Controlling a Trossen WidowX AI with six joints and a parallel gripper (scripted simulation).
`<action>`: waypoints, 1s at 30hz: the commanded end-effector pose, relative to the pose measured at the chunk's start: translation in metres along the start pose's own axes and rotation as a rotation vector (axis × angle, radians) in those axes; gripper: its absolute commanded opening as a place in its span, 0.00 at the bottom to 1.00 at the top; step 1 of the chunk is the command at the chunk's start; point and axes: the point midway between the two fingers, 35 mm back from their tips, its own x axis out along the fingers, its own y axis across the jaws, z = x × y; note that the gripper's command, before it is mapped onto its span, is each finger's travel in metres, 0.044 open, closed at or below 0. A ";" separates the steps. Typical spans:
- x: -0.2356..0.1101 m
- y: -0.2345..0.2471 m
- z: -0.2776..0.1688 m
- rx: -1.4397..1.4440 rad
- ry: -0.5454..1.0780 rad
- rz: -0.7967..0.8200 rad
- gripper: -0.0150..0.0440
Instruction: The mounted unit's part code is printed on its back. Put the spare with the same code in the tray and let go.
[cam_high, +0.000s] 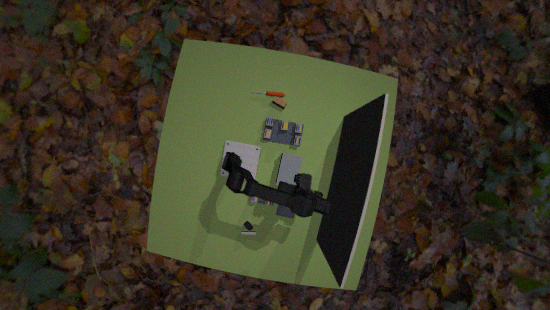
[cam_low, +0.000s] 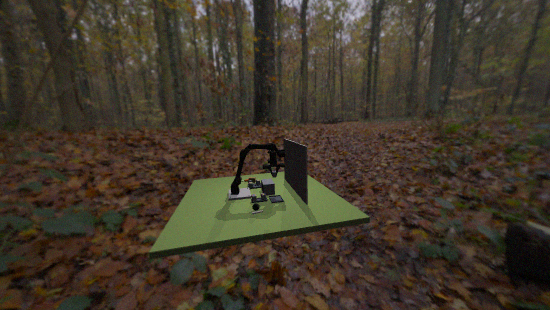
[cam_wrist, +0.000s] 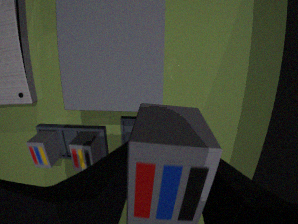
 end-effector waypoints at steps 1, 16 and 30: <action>0.000 -0.003 -0.029 -0.010 0.001 0.003 0.25; 0.002 0.004 -0.113 -0.043 0.012 0.015 0.25; 0.008 0.003 -0.113 -0.043 0.012 0.015 0.25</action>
